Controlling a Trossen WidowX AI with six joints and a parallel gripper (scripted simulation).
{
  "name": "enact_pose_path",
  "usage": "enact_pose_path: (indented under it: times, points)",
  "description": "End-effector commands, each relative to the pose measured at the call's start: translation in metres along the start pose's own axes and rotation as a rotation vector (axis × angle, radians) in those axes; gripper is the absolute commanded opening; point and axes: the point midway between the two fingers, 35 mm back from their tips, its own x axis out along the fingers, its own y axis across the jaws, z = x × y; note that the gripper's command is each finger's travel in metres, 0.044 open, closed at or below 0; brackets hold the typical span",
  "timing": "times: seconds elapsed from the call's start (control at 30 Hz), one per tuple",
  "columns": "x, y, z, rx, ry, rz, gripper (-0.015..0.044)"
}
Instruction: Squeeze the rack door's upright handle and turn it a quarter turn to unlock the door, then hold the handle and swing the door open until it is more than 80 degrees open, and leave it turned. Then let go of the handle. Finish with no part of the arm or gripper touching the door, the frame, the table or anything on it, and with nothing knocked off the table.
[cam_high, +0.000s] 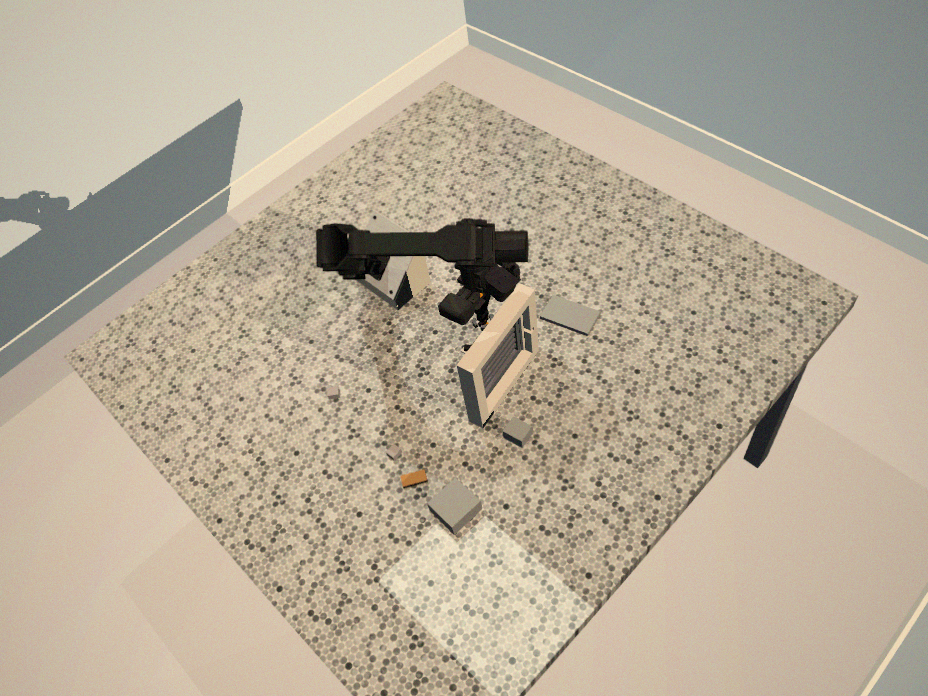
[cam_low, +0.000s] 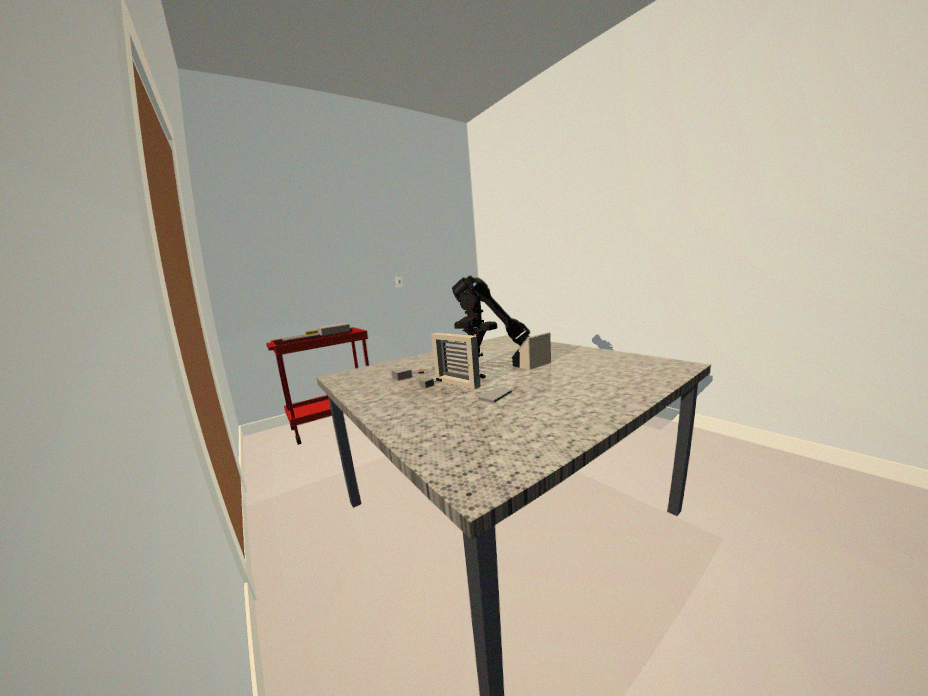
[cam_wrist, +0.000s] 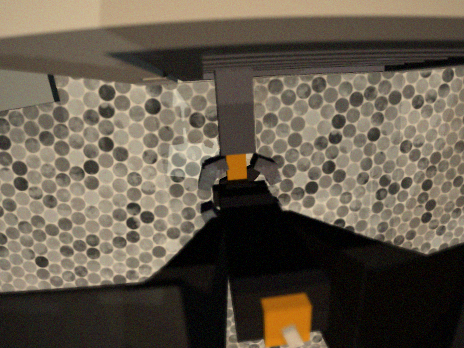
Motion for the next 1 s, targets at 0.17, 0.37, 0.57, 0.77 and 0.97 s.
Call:
enact_pose_path:
  times: [0.17, 0.37, 0.57, 0.77, 0.97]
  points:
    - [0.0005, -0.0001, 0.0000, -0.007, 0.001, 0.000, 0.0023]
    - [0.0005, -0.0001, 0.0000, -0.015, 0.001, 0.000, 0.0008]
    - [0.0005, -0.0001, 0.0000, -0.276, 0.001, 0.000, 0.0008]
    - [0.0005, -0.0001, 0.0000, -0.572, 0.001, 0.000, 0.0008]
    - [0.0005, -0.0001, 0.0000, -0.868, 0.001, 0.001, 0.0008]
